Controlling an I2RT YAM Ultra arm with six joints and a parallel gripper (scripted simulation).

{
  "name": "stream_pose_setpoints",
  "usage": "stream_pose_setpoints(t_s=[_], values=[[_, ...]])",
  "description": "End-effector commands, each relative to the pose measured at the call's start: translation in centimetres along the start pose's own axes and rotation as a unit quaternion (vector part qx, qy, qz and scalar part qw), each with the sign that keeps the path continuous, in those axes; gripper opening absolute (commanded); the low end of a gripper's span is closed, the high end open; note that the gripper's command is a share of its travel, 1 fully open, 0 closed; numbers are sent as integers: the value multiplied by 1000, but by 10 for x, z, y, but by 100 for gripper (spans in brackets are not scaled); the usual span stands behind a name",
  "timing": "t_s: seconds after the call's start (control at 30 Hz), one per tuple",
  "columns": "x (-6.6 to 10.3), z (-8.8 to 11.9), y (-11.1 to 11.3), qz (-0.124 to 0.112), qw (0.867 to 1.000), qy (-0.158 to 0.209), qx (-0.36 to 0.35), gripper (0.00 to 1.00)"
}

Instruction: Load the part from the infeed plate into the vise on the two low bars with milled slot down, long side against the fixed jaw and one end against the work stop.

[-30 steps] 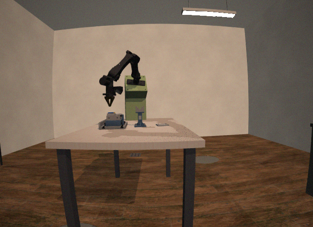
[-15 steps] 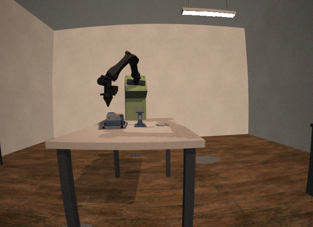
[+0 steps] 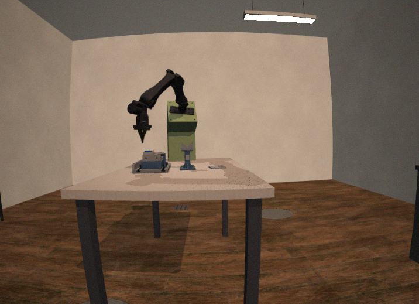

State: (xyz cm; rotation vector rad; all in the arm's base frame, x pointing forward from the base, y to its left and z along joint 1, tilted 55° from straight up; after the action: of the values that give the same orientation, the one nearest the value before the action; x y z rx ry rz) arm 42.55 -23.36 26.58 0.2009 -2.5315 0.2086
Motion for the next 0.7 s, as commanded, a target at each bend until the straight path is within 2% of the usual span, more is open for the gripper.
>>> stream_pose_setpoints(t_s=[0.0,0.13,0.27,0.67], values=[[9,-2,-12,4,995,0,-102,0],[10,-3,-14,4,991,-1,-137,0],[15,-9,-13,7,990,-6,-138,0],[15,-8,-13,8,990,-6,-138,0]])
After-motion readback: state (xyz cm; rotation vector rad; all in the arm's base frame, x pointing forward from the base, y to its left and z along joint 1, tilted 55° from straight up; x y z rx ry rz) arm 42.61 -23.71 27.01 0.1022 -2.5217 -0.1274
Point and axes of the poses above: the point where the finger pads meet when closed, its own x axis back along the fingers, its own y axis across the jaws, z = x × y, the point moved 7 cm from there along x, back along the fingers, and after that the axes turned 2 degrees about -x, right-handed, at the moved point
